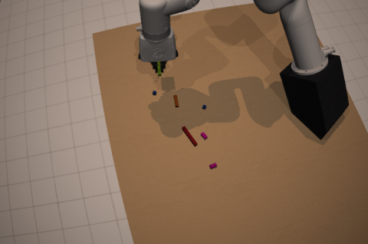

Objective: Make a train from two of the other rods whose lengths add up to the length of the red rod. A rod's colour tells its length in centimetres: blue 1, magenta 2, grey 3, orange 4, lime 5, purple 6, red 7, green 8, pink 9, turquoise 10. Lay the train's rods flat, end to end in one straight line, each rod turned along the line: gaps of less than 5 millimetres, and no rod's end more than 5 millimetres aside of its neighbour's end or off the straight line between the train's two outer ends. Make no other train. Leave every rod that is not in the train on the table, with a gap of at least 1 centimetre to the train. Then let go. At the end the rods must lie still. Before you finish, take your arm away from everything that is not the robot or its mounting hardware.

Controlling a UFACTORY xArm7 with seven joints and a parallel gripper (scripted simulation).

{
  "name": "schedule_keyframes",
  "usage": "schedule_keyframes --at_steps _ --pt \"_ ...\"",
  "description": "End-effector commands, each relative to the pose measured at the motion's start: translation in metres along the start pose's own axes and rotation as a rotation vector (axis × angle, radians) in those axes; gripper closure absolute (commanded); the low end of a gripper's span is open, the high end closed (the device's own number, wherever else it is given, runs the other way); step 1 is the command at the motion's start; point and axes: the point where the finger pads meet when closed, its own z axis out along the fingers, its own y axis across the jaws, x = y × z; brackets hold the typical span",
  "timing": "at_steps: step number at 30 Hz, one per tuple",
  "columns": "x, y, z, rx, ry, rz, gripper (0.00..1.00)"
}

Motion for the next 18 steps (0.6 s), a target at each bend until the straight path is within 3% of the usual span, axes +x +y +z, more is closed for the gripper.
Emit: schedule_keyframes --at_steps 1,14,16,18 --pt "-0.032 -0.001 -0.016 -0.005 0.006 0.149 0.96" --pt "-0.115 0.012 -0.034 -0.011 0.005 0.483 0.96" --pt "-0.115 0.012 -0.034 -0.011 0.005 0.483 0.96" --pt "-0.138 0.019 -0.035 -0.011 0.005 0.575 0.96"
